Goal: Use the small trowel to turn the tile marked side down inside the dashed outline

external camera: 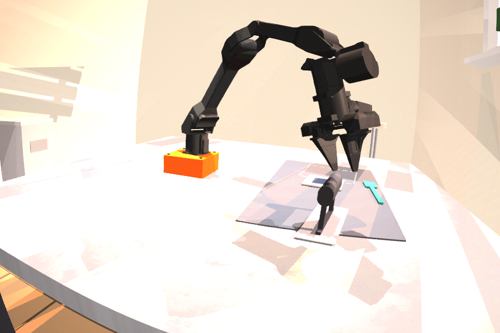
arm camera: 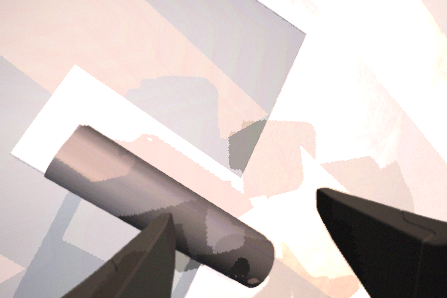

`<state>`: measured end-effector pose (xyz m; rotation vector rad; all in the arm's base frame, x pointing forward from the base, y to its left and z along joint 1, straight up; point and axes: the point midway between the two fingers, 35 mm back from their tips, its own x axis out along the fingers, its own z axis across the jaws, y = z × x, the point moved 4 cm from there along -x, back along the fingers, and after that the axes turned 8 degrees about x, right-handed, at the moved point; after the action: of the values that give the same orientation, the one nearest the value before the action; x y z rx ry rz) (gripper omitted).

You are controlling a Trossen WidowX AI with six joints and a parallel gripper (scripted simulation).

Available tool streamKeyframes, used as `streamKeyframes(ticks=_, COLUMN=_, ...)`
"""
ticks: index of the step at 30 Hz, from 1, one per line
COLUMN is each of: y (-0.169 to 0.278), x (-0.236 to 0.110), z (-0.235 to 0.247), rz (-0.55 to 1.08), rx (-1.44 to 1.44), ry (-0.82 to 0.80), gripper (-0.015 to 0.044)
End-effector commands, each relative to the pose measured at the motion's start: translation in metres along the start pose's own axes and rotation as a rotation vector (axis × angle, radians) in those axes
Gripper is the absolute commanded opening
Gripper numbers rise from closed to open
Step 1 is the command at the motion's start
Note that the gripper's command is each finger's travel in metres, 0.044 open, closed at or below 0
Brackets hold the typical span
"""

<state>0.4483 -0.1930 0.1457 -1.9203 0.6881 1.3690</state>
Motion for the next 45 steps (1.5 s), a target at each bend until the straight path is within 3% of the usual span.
streamKeyframes(ticks=1, y=0.003, x=0.003, z=0.002, rz=-0.020, rx=0.106, ry=0.008, gripper=0.0300)
streamKeyframes(ticks=22, y=0.014, x=0.010, z=0.005, rz=-0.188, rx=0.748, ry=0.064, gripper=0.0300)
streamKeyframes(ticks=45, y=0.037, x=0.013, z=0.022, rz=-0.391, rx=1.415, ry=-0.006, gripper=0.0300)
